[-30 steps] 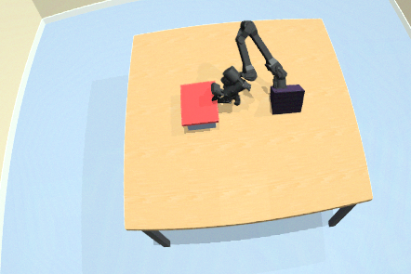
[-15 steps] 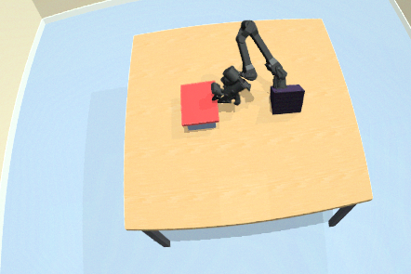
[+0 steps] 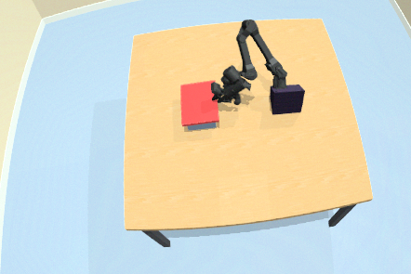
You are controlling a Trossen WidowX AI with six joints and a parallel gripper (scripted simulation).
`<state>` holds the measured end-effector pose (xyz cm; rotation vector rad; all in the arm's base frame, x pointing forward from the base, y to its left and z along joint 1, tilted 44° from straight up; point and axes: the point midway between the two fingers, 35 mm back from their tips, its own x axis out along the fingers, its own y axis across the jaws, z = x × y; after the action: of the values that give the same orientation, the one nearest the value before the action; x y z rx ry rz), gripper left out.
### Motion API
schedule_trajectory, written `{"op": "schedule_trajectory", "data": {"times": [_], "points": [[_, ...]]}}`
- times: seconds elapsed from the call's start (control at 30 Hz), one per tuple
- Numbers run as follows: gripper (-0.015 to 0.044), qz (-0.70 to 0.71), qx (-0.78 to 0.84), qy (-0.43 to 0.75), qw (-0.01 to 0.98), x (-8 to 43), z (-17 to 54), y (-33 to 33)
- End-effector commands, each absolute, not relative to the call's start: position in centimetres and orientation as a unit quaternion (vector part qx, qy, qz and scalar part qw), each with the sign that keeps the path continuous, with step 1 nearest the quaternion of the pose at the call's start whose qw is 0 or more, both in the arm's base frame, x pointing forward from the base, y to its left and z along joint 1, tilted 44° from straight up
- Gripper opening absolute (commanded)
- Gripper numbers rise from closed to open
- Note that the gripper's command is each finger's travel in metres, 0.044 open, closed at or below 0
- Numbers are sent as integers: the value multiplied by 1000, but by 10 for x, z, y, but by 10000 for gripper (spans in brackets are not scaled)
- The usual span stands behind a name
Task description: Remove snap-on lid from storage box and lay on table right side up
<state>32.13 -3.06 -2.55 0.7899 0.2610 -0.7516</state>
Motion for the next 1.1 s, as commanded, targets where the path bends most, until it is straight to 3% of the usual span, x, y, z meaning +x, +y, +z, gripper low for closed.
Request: {"op": "schedule_trajectory", "data": {"times": [0.0,1.07], "points": [[0,-354,375,120,848,322,-23,-28],[0,-354,375,122,848,322,-19,-24]]}}
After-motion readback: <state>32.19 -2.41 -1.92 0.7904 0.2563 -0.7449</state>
